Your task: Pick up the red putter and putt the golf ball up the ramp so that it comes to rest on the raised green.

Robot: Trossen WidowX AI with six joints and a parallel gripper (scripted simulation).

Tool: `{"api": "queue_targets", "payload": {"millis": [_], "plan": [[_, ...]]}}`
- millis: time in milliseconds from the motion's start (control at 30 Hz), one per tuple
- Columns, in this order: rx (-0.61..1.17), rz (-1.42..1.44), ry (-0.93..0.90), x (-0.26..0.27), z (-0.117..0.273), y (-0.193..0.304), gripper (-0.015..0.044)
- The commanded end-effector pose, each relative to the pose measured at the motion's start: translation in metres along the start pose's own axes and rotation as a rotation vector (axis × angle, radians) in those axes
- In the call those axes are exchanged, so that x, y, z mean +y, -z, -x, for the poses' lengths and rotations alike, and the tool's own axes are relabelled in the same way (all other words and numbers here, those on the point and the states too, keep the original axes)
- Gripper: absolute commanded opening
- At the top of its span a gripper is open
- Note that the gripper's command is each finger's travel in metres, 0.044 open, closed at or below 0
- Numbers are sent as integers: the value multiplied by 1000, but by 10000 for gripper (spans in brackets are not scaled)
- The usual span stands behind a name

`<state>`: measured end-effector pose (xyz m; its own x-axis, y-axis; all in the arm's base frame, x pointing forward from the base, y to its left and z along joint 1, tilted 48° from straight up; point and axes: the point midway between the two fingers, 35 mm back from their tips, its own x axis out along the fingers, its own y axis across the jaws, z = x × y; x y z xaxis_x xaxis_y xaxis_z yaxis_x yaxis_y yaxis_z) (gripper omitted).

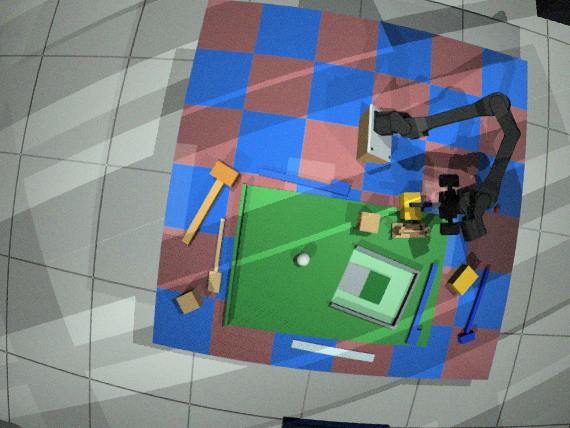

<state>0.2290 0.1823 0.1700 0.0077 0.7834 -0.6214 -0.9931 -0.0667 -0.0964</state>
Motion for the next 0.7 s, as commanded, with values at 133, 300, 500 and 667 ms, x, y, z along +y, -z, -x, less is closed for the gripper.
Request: {"api": "queue_targets", "payload": {"millis": [133, 300, 500, 667], "plan": [[-19, 7, 6, 4, 42, -8, 0], [2, -10, 14, 0, 39, -2, 0], [106, -90, 67, -28, 44, 24, 0], [194, -161, 114, -52, 51, 49, 0]]}}
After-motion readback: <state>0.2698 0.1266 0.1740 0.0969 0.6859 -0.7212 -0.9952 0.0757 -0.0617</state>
